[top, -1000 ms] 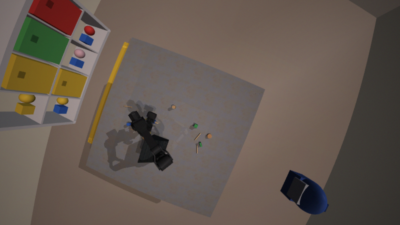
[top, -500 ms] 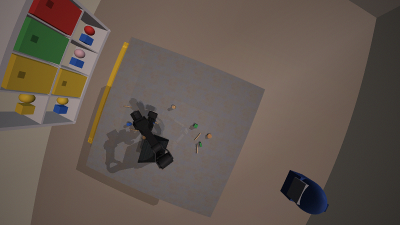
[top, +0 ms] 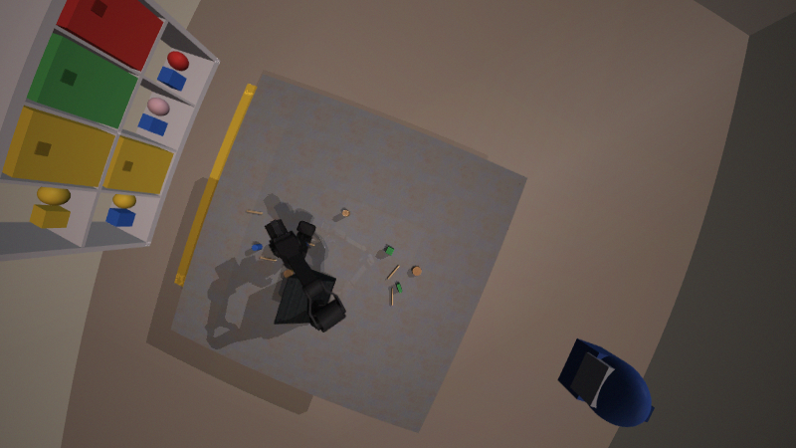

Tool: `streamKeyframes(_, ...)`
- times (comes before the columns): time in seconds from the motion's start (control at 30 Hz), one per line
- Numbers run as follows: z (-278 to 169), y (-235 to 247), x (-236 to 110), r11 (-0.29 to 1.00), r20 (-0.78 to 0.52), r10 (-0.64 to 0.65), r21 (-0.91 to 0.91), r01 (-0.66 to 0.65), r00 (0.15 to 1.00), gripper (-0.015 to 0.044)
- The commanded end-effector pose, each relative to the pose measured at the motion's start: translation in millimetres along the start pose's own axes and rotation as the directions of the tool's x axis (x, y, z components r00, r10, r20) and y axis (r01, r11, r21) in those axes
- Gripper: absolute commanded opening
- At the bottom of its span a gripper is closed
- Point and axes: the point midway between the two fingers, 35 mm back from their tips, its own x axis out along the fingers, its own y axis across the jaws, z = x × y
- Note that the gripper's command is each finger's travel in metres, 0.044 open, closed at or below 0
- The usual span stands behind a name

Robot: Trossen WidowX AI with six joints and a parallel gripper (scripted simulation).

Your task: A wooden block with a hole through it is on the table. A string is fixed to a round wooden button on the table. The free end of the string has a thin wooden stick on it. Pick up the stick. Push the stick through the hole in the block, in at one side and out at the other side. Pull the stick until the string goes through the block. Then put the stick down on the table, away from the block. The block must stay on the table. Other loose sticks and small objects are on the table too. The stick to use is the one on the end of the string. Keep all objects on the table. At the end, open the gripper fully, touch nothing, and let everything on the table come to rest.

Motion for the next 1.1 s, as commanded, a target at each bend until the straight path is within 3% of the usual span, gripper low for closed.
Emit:
streamKeyframes(0.0, -1, 1, 9, 1.000, -0.007, 0.000, -0.008, 0.000, 1.000, 0.0123)
streamKeyframes(0.87, -4, 4, 39, 1.000, -0.010, 0.000, -0.008, 0.000, 1.000, 0.0123)
streamKeyframes(1.0, -3, 3, 38, 1.000, -0.006, 0.002, -0.001, -0.002, 1.000, 0.0018)
streamKeyframes(1.07, -3, 3, 38, 1.000, -0.006, 0.002, -0.001, -0.002, 1.000, 0.0000)
